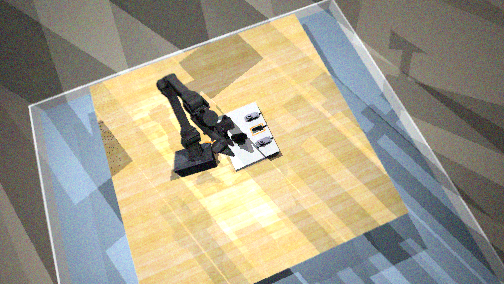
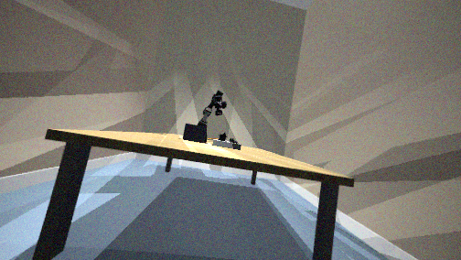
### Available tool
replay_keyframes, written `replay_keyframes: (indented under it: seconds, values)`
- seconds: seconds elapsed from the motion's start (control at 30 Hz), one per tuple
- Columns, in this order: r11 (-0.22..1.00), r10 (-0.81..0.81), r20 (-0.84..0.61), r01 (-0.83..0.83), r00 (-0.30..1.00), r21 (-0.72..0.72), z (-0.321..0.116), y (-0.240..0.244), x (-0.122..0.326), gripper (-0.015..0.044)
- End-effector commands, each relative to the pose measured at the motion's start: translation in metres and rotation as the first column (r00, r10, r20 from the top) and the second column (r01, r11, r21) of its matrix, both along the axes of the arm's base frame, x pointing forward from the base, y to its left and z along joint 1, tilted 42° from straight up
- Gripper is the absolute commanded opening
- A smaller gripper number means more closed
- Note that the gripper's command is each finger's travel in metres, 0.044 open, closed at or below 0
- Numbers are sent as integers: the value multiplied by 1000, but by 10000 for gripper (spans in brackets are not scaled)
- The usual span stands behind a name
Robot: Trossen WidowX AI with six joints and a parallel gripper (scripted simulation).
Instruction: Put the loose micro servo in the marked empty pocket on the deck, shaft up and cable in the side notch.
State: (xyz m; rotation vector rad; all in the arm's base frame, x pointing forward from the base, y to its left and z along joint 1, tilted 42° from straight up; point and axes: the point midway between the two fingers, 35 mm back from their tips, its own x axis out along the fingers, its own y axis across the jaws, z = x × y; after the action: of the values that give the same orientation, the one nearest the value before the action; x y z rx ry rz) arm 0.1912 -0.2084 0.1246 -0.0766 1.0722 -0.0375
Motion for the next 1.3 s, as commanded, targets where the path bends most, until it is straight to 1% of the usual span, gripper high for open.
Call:
replay_keyframes:
  seconds: [0.0, 0.3, 0.7, 0.9, 1.07, 1.27]
  values:
    - [993, 27, -26, -24, 999, 117, -8, 21, 12, 440]
    - [925, 106, -136, -47, 985, 376, -27, 76, 27, 440]
    - [774, 231, -339, 40, 912, 632, -39, 149, 29, 440]
    - [705, 294, -442, 119, 847, 699, -39, 179, 26, 440]
    - [703, 296, -445, 122, 845, 701, -42, 182, 27, 440]
    - [703, 297, -444, 122, 845, 701, -58, 197, 25, 440]
